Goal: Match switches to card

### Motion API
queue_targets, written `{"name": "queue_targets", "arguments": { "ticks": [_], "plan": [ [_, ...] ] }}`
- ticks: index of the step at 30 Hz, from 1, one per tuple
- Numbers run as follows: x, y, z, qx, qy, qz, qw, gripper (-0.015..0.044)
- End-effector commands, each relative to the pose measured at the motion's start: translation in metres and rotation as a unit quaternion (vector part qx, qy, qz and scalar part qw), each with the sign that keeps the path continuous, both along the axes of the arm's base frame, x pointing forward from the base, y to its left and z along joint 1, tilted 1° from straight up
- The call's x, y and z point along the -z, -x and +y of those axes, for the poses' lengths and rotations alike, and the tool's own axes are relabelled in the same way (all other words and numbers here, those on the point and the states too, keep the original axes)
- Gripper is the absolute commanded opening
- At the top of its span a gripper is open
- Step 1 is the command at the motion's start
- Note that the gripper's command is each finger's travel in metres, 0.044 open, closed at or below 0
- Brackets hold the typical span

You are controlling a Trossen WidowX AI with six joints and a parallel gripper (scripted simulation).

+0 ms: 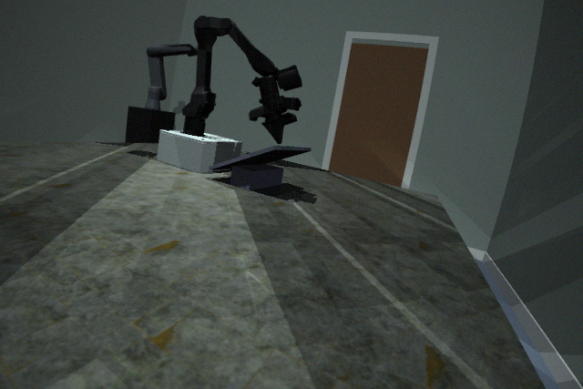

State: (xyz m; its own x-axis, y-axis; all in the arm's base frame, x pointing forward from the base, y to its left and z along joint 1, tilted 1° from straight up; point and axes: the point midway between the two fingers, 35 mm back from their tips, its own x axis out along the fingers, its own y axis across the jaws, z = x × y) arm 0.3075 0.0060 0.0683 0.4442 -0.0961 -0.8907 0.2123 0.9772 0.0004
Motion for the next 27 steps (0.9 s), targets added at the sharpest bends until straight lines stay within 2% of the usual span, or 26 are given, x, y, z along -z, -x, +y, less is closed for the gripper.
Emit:
{"name": "queue_targets", "arguments": {
  "ticks": [1,27],
  "plan": [
    [0.007,0.001,0.000,-0.003,-0.001,0.006,1.000,0.0000],
    [0.018,-0.005,-0.001,-0.003,-0.001,0.006,1.000,0.0000]
  ]
}}
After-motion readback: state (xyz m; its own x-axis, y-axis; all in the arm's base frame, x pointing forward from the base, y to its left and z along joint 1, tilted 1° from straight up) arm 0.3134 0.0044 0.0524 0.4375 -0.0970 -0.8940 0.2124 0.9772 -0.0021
